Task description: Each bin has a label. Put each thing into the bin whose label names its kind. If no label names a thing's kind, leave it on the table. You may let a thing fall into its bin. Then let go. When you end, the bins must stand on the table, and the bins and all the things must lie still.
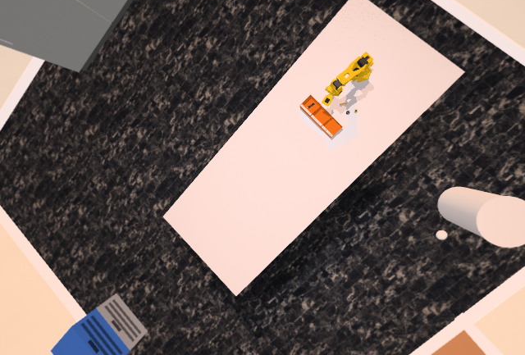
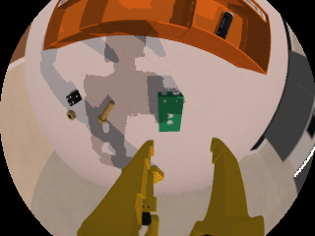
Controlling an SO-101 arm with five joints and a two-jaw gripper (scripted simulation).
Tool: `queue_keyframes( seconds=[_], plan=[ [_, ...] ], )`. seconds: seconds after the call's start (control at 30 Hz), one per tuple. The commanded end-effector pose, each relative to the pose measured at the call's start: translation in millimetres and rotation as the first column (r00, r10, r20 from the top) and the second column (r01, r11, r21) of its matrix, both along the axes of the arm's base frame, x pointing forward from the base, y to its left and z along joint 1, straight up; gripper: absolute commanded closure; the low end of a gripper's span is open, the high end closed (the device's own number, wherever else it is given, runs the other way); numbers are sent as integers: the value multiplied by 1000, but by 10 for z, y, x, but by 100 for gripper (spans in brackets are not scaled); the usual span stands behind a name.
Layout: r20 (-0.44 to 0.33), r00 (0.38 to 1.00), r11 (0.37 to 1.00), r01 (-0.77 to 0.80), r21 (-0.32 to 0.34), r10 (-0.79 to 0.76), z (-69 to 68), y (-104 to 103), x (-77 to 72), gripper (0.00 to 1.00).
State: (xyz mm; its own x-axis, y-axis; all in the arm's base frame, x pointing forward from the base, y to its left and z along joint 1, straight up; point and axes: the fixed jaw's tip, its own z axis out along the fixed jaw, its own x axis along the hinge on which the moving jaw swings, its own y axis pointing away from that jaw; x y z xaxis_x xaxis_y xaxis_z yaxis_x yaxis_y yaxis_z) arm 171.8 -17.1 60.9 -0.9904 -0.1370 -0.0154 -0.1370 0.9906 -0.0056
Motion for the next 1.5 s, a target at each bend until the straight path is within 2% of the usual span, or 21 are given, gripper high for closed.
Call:
queue_keyframes(
  seconds=[0.0, 0.53, 0.87, 1.37, 1.47],
  plan=[
    [30, 1000, 1000, 0, -3, 0, 28, 14, 33, 70],
    [30, 1000, 1000, 0, -3, 0, 22, 14, 34, 70],
    [30, 1000, 1000, 0, -3, 0, -48, 13, 47, 70],
    [30, 1000, 1000, 0, -3, 0, -336, 10, 63, 70],
    [30, 1000, 1000, 0, -3, 0, -353, 11, 62, 70]
  ],
)
